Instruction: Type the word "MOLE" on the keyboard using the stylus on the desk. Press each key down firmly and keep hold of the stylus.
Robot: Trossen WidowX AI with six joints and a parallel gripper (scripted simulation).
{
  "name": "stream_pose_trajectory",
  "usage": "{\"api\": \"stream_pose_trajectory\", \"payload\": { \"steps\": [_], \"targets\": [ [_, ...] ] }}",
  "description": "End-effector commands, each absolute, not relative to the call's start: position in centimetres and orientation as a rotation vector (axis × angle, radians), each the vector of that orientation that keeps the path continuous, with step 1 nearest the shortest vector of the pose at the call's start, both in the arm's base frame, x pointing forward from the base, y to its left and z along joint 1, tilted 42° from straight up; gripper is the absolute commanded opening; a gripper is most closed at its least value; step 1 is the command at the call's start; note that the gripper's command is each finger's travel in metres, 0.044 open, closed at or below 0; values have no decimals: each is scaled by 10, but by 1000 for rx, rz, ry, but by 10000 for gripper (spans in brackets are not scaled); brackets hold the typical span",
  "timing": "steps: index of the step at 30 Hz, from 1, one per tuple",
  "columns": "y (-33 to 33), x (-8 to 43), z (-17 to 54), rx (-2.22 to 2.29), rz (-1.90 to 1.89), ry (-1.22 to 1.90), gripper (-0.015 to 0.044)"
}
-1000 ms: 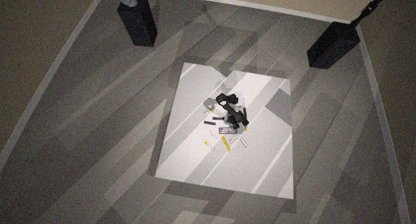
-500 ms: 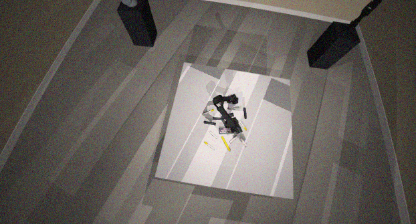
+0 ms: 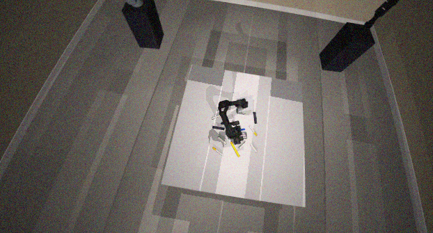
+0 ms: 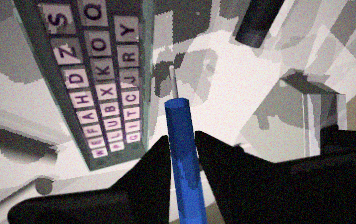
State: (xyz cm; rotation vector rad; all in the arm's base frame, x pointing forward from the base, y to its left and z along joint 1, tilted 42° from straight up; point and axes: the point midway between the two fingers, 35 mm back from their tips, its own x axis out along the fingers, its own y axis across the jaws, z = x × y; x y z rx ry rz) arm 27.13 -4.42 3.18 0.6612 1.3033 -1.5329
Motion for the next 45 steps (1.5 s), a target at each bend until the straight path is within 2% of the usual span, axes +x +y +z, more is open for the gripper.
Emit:
{"api": "stream_pose_trajectory", "payload": {
  "steps": [1, 22, 45],
  "targets": [
    [-48, 284, 45, 791, -1476, 1387, 0],
    [-77, 329, 127, 1327, -1063, 1522, 0],
    [-101, 328, 102, 1328, -1061, 1522, 0]
  ]
}}
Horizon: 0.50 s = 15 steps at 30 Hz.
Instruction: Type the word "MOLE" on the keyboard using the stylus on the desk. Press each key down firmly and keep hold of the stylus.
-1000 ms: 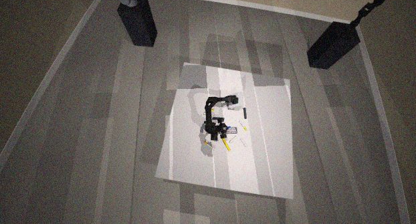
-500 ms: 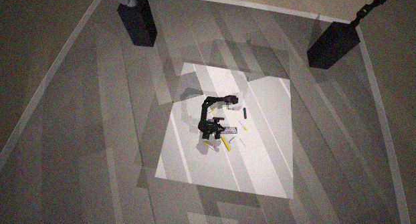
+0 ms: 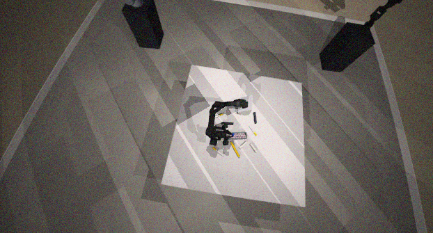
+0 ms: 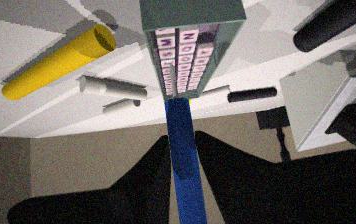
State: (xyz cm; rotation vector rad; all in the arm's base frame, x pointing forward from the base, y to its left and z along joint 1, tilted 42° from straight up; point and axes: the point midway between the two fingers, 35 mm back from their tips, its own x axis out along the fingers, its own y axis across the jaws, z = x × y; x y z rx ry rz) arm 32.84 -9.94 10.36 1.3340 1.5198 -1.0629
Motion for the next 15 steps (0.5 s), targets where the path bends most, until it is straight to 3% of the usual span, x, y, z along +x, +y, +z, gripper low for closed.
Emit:
{"api": "stream_pose_trajectory", "payload": {
  "steps": [1, 3, 15],
  "targets": [
    [-101, 328, 101, 1328, -1061, 1522, 26],
    [-103, 330, 100, 1328, -1061, 1521, 79],
    [-105, 331, 98, 1328, -1061, 1521, 81]
  ]
}}
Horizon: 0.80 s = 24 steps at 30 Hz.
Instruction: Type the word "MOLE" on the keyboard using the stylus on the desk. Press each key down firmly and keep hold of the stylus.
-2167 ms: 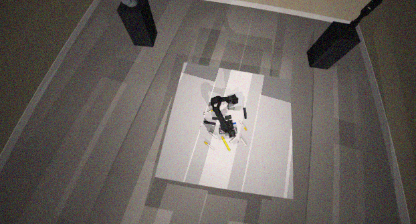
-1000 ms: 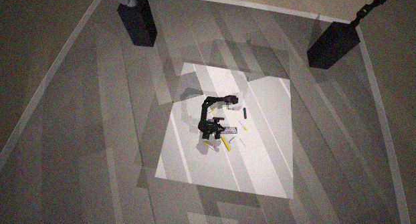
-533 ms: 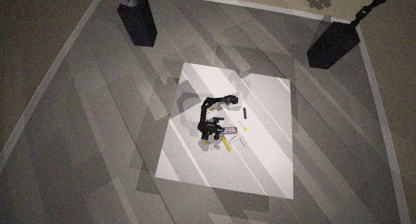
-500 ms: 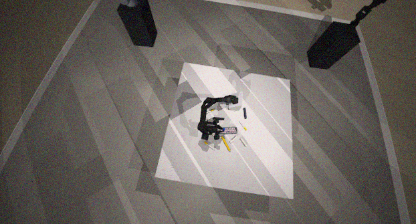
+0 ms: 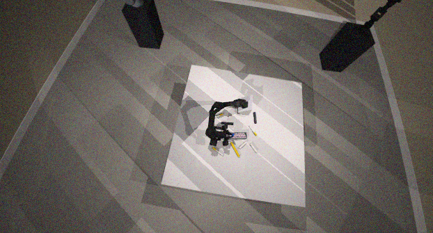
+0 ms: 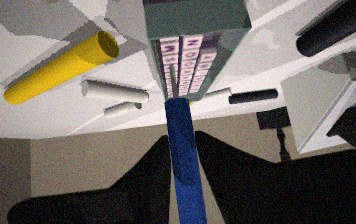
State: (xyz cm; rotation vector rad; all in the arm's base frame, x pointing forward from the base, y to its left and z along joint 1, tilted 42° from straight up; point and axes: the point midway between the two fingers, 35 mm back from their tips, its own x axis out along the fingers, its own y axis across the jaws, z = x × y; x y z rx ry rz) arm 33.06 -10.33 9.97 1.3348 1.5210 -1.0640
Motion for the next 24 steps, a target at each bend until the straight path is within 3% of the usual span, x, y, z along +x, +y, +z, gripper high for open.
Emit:
{"api": "stream_pose_trajectory", "payload": {
  "steps": [1, 24],
  "targets": [
    [-105, 331, 98, 1328, -1061, 1521, 81],
    [-111, 331, 92, 1327, -1062, 1521, 81]
  ]
}}
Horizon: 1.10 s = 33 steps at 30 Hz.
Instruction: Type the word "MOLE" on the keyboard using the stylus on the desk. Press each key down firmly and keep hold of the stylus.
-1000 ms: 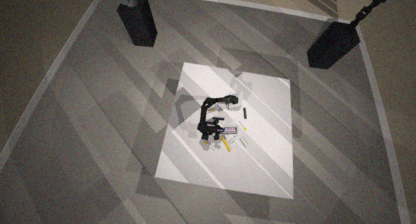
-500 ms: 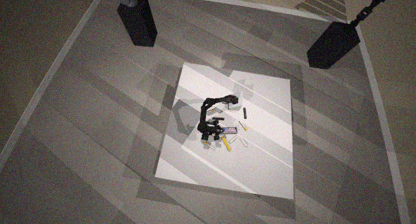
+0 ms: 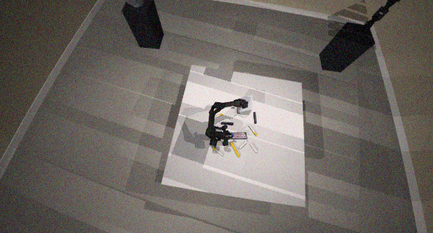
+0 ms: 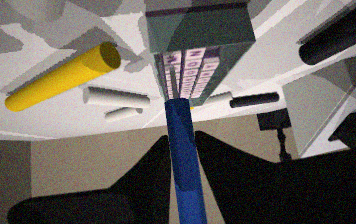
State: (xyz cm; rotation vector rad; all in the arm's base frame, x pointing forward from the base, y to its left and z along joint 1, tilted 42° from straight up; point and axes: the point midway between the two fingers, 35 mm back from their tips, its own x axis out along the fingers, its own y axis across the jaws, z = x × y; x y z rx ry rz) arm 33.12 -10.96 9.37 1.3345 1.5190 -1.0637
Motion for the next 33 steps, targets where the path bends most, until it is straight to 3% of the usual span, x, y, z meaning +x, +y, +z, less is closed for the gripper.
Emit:
{"api": "stream_pose_trajectory", "payload": {
  "steps": [1, 33],
  "targets": [
    [-111, 331, 92, 1327, -1062, 1521, 81],
    [-102, 330, 101, 1328, -1061, 1521, 81]
  ]
}}
